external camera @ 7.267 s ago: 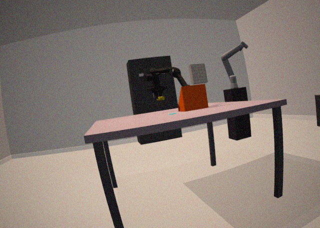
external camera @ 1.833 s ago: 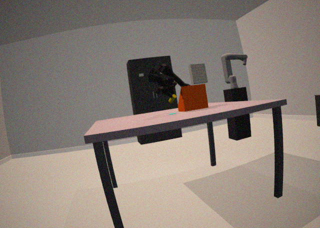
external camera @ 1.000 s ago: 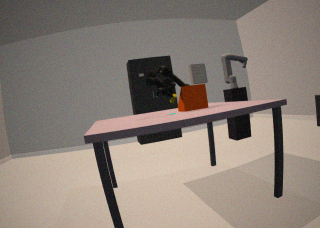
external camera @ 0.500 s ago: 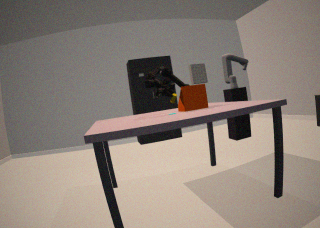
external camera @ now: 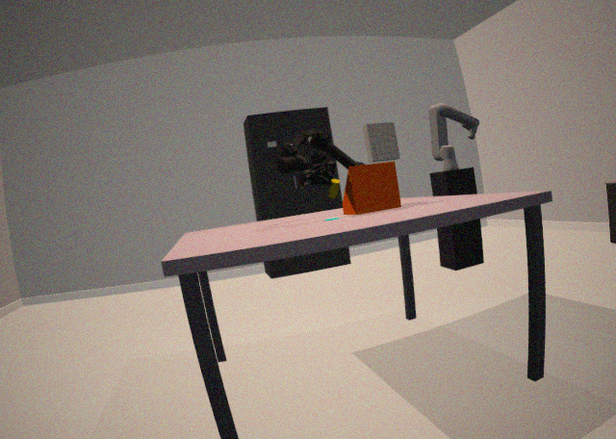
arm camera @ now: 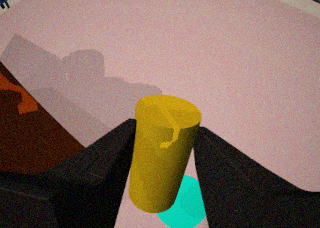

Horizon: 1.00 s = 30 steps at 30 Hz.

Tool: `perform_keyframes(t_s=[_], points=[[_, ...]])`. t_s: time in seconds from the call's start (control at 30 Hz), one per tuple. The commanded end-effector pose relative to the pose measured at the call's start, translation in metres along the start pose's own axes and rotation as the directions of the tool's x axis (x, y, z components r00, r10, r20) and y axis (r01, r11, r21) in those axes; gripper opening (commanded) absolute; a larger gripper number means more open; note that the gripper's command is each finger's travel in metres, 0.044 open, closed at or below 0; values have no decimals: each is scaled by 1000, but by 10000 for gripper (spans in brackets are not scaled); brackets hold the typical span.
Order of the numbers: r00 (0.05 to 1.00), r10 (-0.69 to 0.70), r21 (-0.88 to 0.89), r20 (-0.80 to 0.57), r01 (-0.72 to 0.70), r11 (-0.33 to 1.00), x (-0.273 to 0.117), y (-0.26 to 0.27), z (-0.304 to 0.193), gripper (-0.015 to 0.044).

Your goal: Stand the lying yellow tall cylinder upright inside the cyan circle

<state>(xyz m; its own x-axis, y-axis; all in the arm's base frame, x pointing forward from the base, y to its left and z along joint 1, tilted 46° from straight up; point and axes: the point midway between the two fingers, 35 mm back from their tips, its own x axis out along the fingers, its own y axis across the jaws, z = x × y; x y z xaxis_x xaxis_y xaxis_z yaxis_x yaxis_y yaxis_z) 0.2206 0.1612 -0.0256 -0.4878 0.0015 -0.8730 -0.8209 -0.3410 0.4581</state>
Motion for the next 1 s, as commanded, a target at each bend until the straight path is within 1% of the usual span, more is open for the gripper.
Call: perform_keyframes(t_s=[0.0, 0.97], points=[[999, 0, -8, 37, 0, 1000, 0, 2, 0, 105], [965, -56, -41, 256, 69, 997, -11, -1, -1, 105]])
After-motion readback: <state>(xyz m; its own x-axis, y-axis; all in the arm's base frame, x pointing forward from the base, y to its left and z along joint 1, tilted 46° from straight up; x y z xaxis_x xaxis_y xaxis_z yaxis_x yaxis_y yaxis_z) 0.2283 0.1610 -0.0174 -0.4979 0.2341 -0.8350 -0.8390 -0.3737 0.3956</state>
